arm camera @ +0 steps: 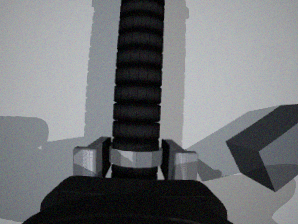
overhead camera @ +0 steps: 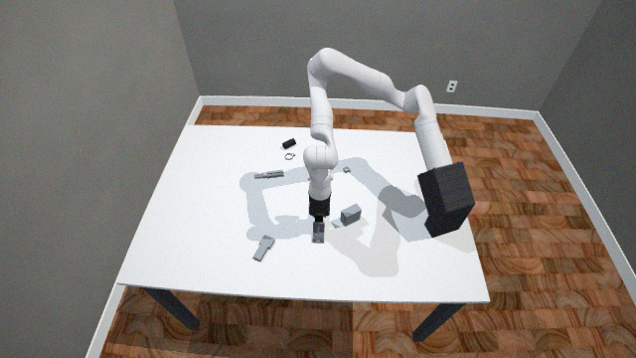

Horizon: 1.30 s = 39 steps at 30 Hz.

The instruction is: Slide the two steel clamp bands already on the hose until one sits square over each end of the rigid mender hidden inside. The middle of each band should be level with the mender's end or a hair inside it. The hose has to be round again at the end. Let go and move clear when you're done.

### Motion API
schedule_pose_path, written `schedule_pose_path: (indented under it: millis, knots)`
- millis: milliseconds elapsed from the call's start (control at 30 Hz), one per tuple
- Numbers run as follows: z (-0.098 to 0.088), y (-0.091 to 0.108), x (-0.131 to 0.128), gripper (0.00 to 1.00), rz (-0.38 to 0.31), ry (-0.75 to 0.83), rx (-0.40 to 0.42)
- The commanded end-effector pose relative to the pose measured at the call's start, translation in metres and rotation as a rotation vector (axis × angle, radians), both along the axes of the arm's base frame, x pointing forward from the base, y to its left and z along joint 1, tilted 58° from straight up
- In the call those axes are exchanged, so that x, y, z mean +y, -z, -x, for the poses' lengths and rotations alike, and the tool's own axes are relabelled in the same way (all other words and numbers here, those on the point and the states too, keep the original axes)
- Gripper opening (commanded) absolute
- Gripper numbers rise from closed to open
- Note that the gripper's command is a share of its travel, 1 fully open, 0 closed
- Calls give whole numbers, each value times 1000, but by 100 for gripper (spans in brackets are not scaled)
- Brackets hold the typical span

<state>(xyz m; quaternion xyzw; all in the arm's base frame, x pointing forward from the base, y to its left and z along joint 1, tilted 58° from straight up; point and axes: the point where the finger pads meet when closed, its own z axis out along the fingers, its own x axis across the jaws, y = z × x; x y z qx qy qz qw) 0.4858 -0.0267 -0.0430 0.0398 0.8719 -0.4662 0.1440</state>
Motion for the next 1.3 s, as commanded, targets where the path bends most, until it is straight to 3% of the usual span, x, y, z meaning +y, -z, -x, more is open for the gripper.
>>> schedule_pose_path:
  millis: [0, 833, 1267]
  knots:
    - [1, -6, -2, 75, -2, 2, -3]
    - [11, -48, -32, 75, -2, 2, -3]
    - [14, -58, -39, 75, -2, 2, -3]
